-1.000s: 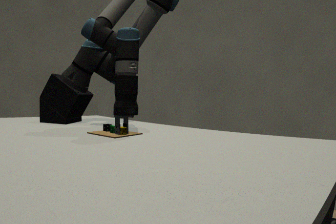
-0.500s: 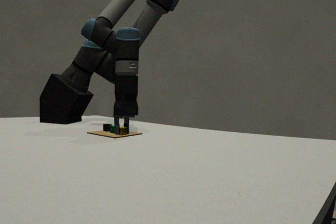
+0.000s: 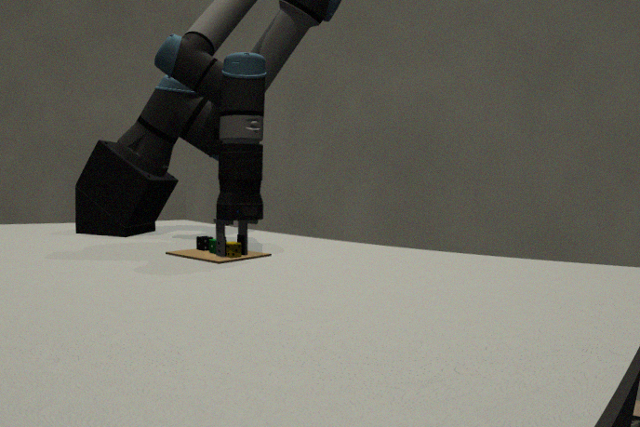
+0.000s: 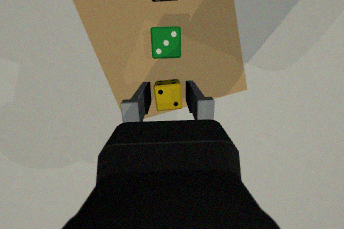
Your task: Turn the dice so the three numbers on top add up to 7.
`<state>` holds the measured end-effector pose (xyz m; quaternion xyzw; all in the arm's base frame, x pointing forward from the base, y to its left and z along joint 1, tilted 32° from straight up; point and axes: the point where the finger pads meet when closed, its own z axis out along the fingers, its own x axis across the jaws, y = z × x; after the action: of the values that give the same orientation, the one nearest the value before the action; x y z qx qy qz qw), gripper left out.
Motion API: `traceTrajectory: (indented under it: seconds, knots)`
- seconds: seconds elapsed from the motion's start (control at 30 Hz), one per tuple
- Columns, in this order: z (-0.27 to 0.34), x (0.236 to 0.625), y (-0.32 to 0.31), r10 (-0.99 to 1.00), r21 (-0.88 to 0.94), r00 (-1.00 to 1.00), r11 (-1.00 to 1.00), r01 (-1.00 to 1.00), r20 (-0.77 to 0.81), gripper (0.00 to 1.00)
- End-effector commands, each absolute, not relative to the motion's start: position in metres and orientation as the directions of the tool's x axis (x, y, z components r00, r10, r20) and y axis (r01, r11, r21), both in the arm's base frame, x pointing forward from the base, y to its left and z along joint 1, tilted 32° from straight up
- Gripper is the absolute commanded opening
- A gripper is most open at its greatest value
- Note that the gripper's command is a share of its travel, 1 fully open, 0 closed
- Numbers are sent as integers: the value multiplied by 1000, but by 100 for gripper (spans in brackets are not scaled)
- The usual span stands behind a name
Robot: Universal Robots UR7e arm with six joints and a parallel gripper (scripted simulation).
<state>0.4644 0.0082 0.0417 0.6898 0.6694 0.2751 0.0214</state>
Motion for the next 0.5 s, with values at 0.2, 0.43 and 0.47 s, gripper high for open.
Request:
traceTrajectory:
  seconds: [0.2, 0.43, 0.47]
  knots:
    - [46, 463, 7, 935, 399, -48, -103, 911, 350, 79]
    - [56, 458, 2, 935, 399, -48, -103, 911, 350, 79]
    - [59, 456, 1, 935, 399, -48, -103, 911, 350, 79]
